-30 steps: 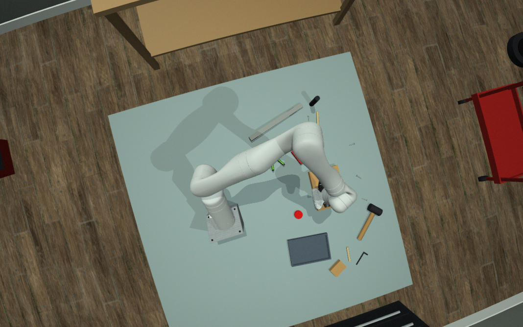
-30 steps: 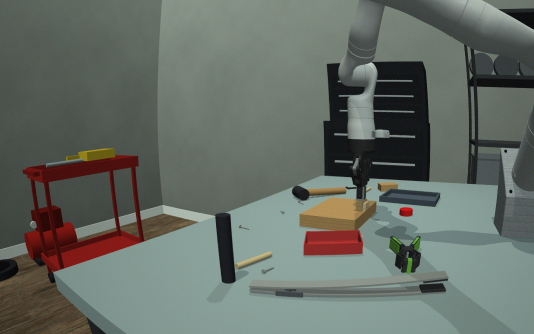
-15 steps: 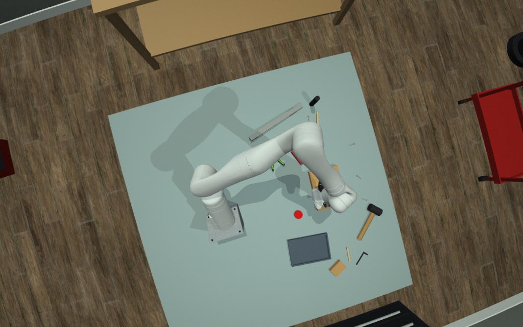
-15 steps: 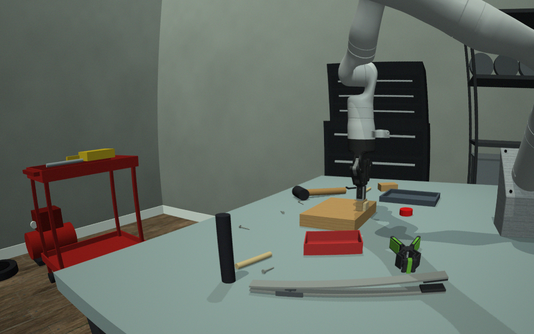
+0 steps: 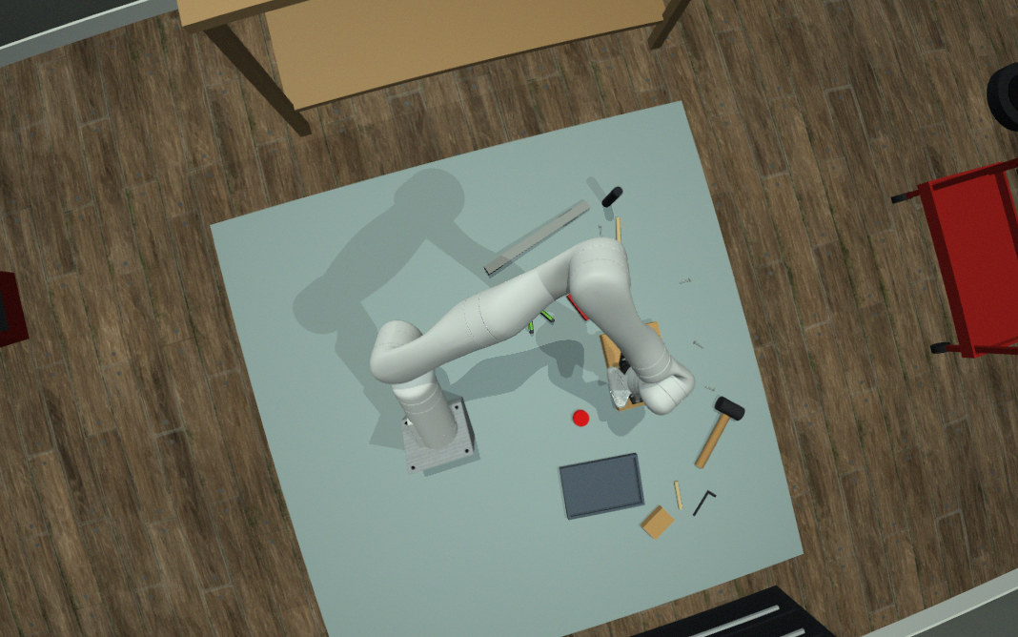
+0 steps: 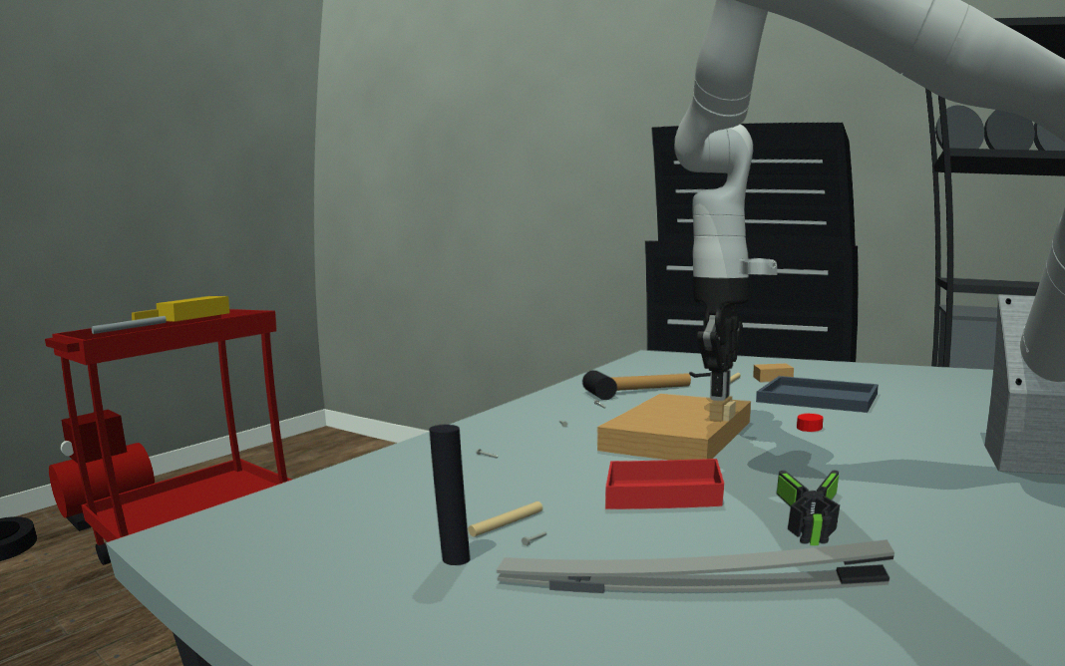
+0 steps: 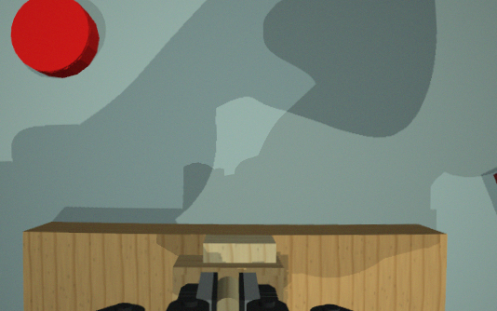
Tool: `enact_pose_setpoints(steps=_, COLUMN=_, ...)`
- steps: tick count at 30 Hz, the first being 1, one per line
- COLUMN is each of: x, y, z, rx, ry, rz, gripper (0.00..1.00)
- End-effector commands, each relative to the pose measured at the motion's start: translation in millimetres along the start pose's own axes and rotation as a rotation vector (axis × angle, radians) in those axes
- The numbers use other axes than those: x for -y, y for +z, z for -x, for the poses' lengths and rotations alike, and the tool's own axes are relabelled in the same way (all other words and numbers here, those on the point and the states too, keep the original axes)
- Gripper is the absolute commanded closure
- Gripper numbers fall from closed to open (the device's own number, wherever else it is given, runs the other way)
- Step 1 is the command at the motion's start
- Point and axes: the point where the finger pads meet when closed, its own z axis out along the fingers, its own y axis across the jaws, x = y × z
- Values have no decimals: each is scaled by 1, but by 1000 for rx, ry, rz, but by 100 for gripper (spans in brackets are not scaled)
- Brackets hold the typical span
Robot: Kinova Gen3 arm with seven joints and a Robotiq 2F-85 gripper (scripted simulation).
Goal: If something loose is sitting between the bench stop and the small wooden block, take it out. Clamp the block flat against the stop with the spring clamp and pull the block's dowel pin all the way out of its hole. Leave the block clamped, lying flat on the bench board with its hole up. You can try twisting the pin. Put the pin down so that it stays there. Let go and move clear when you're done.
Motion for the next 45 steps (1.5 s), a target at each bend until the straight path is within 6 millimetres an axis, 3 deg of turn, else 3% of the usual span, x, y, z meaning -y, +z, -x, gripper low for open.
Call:
enact_pose_setpoints(steps=1, x=2, y=1, z=1, rx=7, ry=-2, rz=-4, gripper=90)
enact_pose_setpoints(steps=6, x=2, y=1, z=1, rx=7, ry=-2, rz=-4, gripper=90)
enact_pose_setpoints(steps=7, x=2, y=1, z=1, rx=7, ry=-2, rz=-4, gripper=66)
enact_pose_setpoints(steps=45, x=2, y=1, z=1, rx=7, ry=-2, rz=-4, gripper=66)
